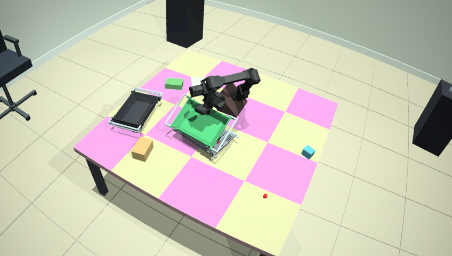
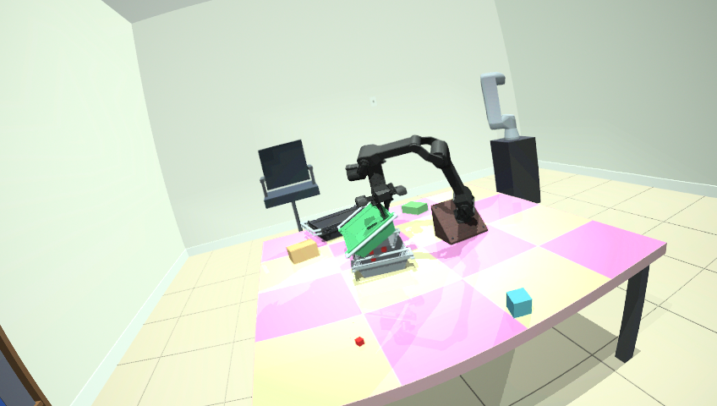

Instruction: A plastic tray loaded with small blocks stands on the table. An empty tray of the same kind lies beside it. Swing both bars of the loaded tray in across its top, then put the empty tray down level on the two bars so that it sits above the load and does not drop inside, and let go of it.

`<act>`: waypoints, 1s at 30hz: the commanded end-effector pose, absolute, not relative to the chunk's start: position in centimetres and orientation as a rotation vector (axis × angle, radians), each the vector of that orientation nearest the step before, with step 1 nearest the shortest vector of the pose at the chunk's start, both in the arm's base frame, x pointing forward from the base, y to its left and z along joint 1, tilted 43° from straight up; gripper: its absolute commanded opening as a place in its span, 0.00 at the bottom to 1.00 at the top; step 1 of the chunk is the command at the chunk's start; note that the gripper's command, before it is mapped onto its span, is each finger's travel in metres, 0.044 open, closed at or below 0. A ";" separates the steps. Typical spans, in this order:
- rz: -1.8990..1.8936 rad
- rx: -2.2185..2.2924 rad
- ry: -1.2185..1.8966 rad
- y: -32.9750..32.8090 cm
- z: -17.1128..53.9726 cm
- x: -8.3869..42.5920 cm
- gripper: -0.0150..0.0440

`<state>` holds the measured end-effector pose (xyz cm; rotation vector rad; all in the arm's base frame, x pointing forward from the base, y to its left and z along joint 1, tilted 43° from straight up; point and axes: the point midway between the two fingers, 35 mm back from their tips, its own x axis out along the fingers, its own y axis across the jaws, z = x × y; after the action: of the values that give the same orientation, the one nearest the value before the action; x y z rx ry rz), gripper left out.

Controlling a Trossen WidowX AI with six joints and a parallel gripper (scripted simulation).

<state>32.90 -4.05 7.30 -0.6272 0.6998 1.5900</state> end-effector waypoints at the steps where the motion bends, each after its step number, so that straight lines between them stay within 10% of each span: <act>1: 1.547 -0.624 0.703 -4.2 7.6 33.1 0.25; 30: 1.524 -0.575 0.757 -2.4 6.4 31.5 0.25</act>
<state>31.84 -2.79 6.35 -0.5804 0.7524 1.5193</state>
